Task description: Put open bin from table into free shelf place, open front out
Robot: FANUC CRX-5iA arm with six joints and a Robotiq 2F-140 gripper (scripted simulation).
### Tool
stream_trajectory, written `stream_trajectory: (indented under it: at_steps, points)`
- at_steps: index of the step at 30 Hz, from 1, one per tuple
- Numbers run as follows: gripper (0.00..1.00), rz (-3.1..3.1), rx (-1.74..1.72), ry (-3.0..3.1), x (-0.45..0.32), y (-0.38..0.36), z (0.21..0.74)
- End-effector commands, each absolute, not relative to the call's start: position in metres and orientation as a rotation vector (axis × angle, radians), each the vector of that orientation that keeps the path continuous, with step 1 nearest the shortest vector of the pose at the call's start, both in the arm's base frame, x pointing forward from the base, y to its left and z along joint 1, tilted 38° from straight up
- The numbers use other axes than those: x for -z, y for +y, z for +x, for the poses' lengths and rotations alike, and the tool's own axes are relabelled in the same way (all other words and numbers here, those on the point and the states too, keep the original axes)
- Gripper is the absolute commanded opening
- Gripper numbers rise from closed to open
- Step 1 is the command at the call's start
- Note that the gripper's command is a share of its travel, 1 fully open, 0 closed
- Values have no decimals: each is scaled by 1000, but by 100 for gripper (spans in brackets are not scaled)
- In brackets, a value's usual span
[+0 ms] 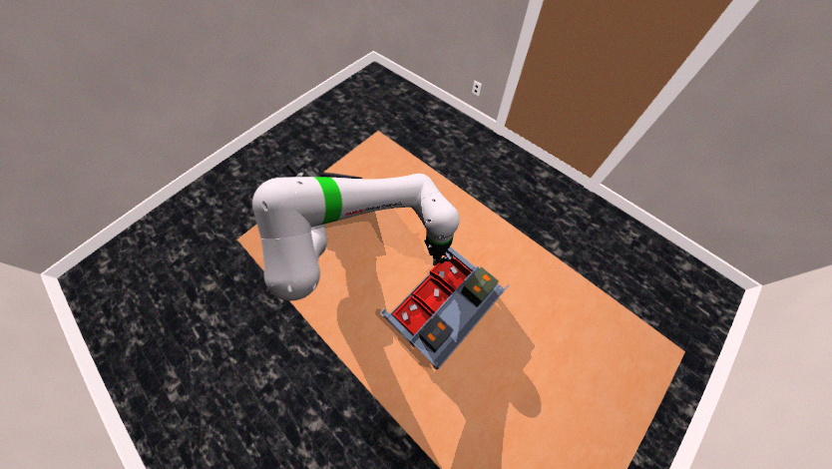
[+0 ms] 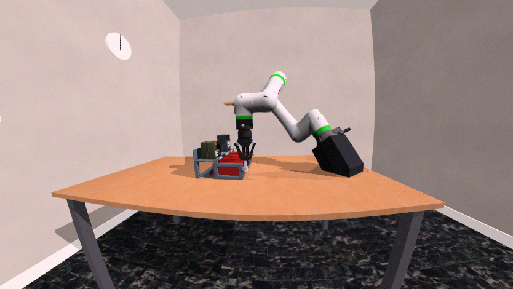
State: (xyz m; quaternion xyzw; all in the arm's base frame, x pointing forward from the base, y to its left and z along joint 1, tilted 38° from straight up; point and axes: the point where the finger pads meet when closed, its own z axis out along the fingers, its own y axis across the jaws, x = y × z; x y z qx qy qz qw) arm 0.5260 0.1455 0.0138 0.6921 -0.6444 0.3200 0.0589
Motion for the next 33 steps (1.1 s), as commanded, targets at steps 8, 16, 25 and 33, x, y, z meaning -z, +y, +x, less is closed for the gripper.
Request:
stream_trajectory:
  at_steps: [8, 16, 25, 33]
  points:
    - [0, 2097, -969, -1952, -15, 146, 530]
    - [0, 2097, -969, -1952, -16, 147, 532]
    - [0, 2097, -969, -1952, -17, 147, 535]
    - [0, 2097, -969, -1952, -17, 147, 536]
